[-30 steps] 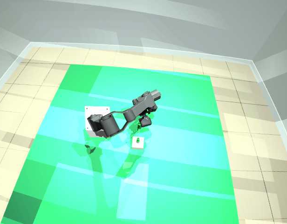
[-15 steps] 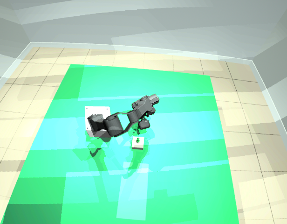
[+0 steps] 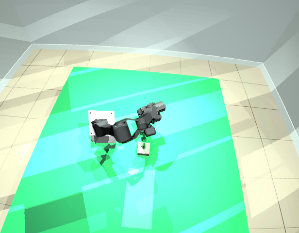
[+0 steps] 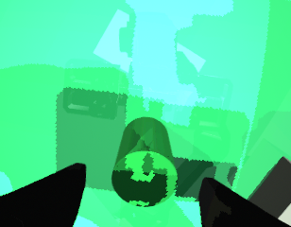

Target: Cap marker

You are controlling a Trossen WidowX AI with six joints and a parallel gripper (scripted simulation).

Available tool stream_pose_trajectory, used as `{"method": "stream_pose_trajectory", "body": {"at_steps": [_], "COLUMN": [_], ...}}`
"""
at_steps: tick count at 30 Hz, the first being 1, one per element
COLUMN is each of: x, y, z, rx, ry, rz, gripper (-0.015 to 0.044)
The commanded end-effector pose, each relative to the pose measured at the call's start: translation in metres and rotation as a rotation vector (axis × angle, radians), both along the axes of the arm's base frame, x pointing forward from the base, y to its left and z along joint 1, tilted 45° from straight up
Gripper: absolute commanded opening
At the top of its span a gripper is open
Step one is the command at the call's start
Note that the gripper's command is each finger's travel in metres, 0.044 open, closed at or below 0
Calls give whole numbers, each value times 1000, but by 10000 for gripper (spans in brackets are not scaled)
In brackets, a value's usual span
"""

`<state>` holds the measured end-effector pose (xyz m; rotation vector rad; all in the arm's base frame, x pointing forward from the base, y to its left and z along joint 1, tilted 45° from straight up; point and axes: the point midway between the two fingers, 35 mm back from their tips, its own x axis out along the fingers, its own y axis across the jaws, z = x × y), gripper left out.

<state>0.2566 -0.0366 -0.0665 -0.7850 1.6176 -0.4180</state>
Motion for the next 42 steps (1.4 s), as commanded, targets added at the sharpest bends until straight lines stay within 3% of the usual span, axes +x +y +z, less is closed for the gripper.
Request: {"method": "stream_pose_trajectory", "body": {"at_steps": [1,22,26,35,38,42], "x": [-1,-3,-3,-3,-1,0], "y": [-5,-27,-27,-27,-23,-17], "z": [-5,-26,-27,-27,-25,-20], "rx": [-4,-10,-10,-10,-4,-2], "ry": [7,6,6,6,-8,-10], "rz": [2,6,6,6,3,3], "gripper": [241,241,136,76,0,0]}}
